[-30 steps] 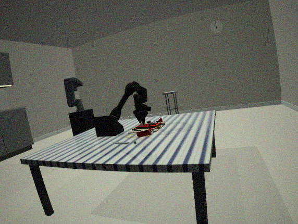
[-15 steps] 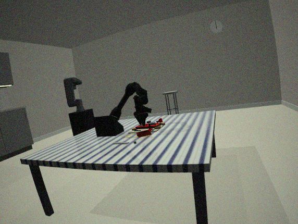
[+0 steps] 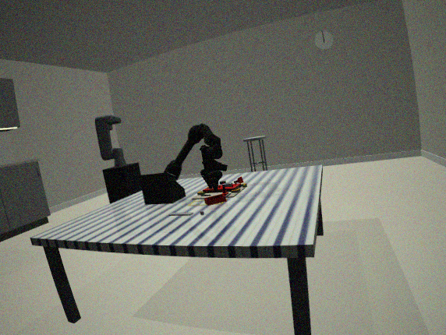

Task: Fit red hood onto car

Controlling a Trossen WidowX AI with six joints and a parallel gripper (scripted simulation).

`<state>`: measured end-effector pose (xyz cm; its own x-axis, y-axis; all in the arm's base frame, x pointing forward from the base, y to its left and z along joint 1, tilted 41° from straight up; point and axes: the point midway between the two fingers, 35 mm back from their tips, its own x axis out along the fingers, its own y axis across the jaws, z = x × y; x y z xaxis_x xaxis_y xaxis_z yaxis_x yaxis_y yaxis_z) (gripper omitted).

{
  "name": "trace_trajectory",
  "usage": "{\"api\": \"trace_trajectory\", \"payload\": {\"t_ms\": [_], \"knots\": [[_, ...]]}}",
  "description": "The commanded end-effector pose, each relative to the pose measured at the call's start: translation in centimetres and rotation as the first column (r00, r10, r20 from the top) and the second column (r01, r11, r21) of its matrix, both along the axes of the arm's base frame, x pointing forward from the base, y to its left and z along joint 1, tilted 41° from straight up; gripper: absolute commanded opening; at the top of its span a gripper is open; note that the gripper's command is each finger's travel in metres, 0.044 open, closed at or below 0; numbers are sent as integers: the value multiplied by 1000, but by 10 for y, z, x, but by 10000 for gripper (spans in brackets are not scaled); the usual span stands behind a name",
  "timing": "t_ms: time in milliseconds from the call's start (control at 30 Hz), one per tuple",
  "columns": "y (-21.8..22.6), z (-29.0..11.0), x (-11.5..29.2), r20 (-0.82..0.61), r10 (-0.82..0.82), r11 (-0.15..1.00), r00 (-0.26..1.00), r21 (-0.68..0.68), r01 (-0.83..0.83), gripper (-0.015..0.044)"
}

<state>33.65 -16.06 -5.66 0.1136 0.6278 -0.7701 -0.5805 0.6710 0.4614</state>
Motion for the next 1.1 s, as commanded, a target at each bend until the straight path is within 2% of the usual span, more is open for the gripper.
{"api": "trace_trajectory", "payload": {"t_ms": [0, 1067], "knots": [[5, -3, 0, -3, -3, 1000, 1000, 8, 3, 440], [21, -21, 2, -3, -3, 1000, 1000, 9, 3, 440]]}}
